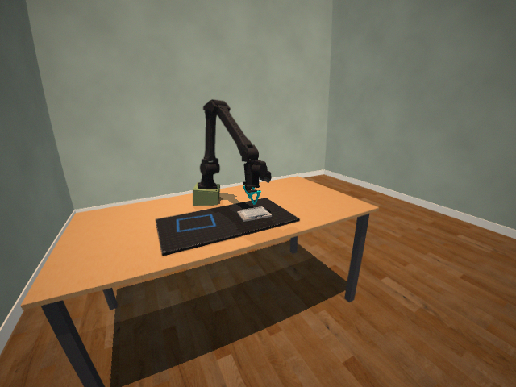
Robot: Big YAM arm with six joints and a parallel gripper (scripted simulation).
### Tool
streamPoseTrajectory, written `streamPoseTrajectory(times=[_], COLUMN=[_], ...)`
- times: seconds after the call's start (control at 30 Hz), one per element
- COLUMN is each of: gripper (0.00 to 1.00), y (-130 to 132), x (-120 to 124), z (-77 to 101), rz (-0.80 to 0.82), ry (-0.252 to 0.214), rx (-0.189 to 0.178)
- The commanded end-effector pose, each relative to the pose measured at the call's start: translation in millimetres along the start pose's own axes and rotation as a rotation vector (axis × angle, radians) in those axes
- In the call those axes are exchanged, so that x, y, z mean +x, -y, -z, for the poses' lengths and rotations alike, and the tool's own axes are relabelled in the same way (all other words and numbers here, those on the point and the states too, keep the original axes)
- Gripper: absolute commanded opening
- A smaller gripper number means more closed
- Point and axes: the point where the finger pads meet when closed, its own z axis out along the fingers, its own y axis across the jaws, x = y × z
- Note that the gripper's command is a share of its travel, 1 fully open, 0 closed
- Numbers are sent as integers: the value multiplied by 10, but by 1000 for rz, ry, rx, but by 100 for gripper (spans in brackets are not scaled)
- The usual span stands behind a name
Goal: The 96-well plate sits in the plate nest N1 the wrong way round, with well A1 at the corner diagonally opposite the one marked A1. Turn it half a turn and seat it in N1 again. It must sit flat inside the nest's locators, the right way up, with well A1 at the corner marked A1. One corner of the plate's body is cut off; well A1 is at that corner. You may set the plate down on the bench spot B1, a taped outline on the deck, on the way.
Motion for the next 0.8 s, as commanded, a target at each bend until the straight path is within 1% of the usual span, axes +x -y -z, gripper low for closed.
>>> streamPoseTrajectory(times=[0.0,0.03,0.07,0.13,0.17,0.23,0.27,0.3,0.37,0.4,0.73,0.77], gripper=[100,100,100,100,100,100,100,100,100,100,100,100], y=[155,101,56,-52,-117,-116,-71,-74,-73,-66,-66,-156], x=[-179,-196,-224,-285,-246,-236,-157,-153,-153,-219,-219,-171], z=[209,153,142,252,209,200,187,174,174,156,156,44], rz=[53,79,107,115,114,107,83,82,82,91,91,97], ry=[14,-6,-22,-13,-20,-20,-25,-27,-27,-19,-19,-35], rx=[33,8,-7,9,-4,-7,-9,-12,-12,-6,-6,-30])
